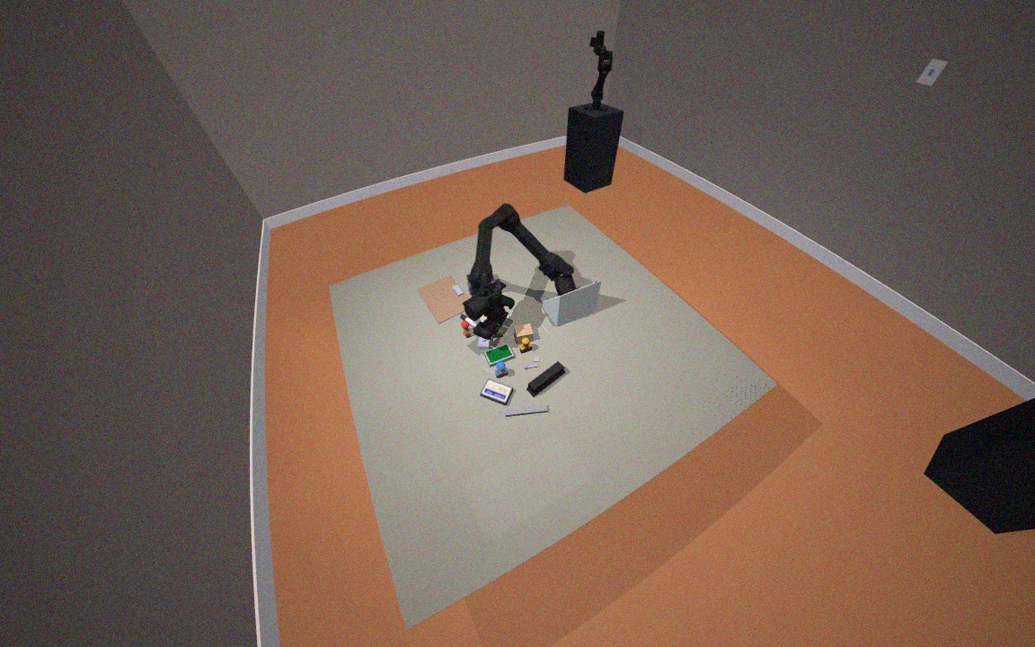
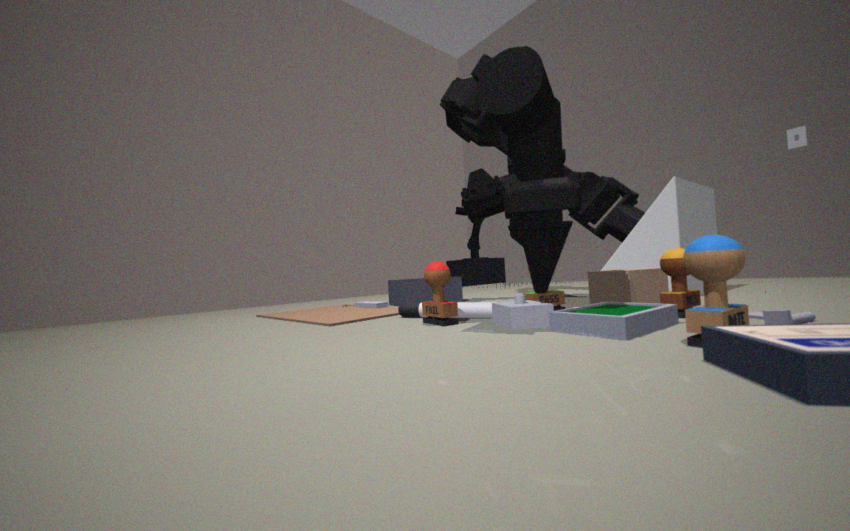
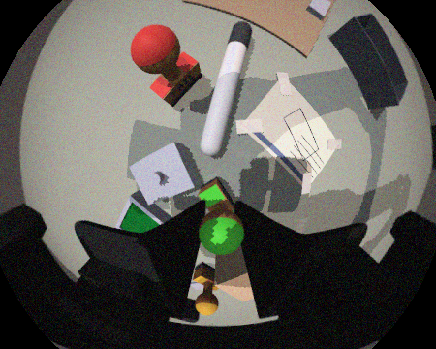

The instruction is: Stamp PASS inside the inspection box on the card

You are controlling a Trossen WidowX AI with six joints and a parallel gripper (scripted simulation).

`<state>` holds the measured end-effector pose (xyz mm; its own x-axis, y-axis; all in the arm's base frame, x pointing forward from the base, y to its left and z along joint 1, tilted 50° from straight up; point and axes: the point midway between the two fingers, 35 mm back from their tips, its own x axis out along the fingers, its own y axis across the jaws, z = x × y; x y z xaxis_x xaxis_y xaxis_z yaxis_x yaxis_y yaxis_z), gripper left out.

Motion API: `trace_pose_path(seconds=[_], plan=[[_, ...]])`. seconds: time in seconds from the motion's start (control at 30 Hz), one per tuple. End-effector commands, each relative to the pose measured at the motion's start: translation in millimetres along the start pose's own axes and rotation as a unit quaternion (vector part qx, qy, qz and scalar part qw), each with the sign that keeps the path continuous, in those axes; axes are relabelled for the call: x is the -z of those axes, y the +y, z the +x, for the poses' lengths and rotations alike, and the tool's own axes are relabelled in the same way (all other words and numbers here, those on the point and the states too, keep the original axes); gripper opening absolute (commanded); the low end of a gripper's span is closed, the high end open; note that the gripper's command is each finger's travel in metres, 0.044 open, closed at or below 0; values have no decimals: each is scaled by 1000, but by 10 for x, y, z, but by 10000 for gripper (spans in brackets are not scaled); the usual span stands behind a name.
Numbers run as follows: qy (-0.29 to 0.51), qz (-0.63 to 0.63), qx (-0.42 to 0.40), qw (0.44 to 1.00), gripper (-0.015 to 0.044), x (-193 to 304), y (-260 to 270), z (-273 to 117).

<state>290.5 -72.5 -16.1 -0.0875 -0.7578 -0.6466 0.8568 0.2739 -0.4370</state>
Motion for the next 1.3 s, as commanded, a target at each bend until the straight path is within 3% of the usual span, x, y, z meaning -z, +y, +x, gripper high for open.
trace_pose_path(seconds=[0.0, 0.1, 0.23, 0.47, 1.27], plan=[[0, 0, 0, 1000, 184, -2, 0, -2], [0, 0, 0, 1000, 257, -2, 0, -2], [1, 0, -1, 1000, 257, -6, 24, -105], [1, -6, 1, 1000, 257, -8, 14, -1152], [-1, -11, 3, 1000, 257, -3, -2, -1167]])
